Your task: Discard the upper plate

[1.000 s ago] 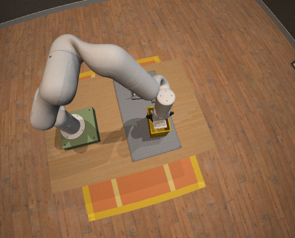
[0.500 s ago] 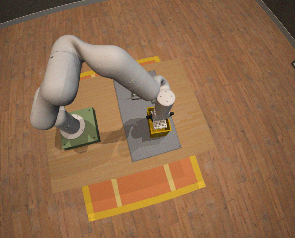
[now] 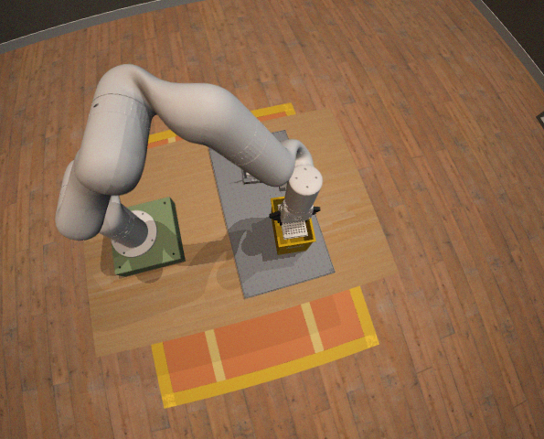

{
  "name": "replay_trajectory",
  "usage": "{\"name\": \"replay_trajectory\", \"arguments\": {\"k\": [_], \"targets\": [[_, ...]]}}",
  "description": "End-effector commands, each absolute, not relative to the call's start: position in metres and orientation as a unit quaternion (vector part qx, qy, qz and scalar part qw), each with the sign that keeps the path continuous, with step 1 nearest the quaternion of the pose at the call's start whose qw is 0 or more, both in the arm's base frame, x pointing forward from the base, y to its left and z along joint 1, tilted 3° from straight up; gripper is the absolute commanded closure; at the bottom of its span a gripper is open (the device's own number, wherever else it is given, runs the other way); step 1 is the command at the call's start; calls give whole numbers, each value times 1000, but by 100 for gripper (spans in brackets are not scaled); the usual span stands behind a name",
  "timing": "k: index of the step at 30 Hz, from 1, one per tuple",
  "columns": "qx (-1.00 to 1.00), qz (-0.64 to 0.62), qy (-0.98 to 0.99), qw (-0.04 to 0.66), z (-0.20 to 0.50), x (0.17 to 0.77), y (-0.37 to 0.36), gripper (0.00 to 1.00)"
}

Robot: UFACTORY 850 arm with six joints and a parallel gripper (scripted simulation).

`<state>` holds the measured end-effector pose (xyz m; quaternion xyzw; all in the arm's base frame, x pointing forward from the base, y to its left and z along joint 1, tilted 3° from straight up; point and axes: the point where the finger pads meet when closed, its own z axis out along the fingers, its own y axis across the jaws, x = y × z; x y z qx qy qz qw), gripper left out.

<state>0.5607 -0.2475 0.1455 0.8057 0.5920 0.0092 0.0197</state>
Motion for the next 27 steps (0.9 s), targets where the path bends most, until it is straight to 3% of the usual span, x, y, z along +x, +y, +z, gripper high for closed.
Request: {"name": "replay_trajectory", "arguments": {"k": [1,27], "targets": [[806,10,592,21,146,562,-248,100],[806,10,592,21,142,562,-248,100]]}}
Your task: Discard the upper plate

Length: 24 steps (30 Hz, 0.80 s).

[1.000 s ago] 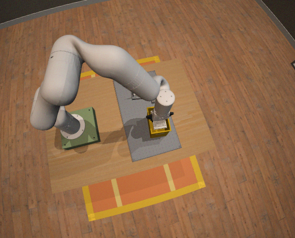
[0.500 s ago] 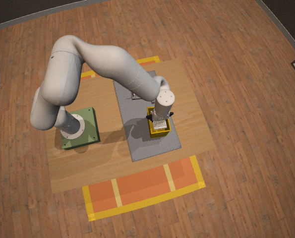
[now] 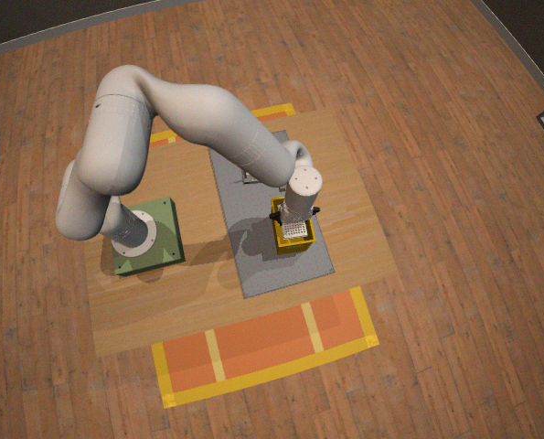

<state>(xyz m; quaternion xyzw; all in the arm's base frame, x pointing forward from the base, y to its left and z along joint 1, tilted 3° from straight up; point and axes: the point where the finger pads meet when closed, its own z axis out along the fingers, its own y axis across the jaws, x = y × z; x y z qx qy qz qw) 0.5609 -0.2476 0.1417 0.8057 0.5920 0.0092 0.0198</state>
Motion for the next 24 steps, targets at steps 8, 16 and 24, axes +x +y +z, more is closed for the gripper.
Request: {"name": "replay_trajectory", "arguments": {"k": [8,16,24], "targets": [[806,10,592,21,141,562,-248,100],[806,10,592,21,140,562,-248,100],[806,10,592,21,139,562,-248,100]]}}
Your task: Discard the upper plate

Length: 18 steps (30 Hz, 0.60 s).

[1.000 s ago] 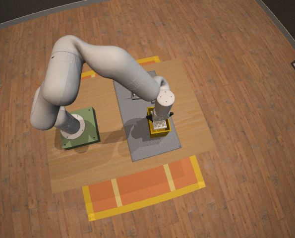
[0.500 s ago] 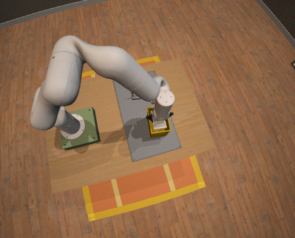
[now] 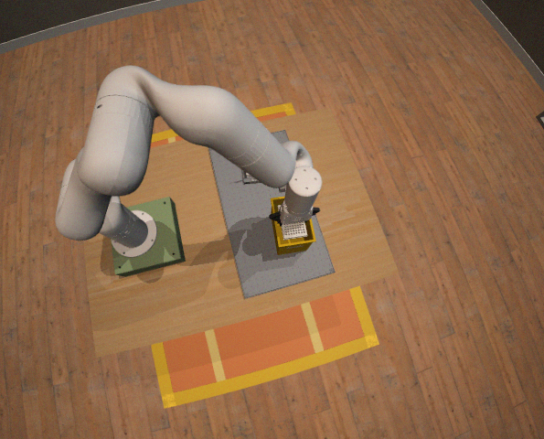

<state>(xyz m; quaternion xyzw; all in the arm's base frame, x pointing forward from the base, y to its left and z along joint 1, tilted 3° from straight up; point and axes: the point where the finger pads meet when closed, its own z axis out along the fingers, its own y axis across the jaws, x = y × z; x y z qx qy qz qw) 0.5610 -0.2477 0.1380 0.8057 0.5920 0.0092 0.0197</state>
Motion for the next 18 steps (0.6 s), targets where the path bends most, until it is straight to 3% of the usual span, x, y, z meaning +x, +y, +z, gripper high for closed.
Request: {"name": "replay_trajectory", "arguments": {"k": [1,13,14,18], "targets": [[806,10,592,21,139,562,-248,100],[806,10,592,21,137,562,-248,100],[806,10,592,21,136,562,-248,0],[806,10,592,21,136,562,-248,0]]}}
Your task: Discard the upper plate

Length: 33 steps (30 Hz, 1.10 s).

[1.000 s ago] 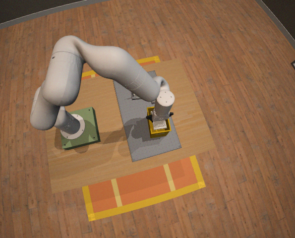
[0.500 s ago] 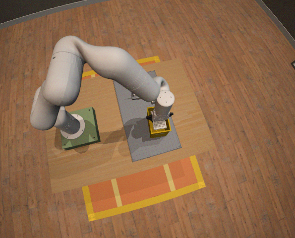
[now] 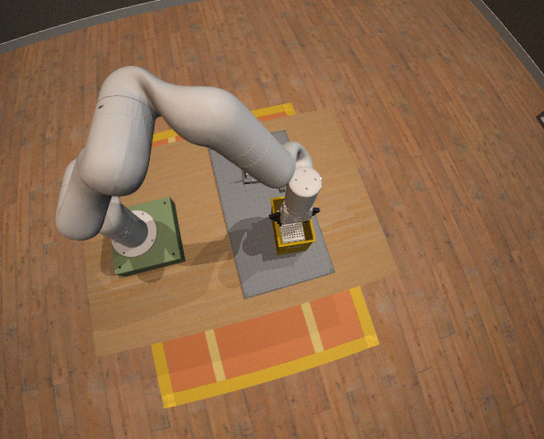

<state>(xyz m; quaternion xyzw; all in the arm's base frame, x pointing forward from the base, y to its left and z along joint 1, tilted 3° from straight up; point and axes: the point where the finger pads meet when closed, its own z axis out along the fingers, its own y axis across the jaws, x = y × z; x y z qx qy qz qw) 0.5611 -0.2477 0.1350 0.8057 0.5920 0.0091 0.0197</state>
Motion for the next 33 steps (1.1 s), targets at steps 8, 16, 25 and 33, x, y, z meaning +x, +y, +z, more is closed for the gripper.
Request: {"name": "replay_trajectory", "arguments": {"k": [8,16,25,33], "targets": [[806,10,592,21,136,562,-248,0],[806,10,592,21,136,562,-248,0],[806,10,592,21,136,562,-248,0],[806,10,592,21,144,562,-248,0]]}}
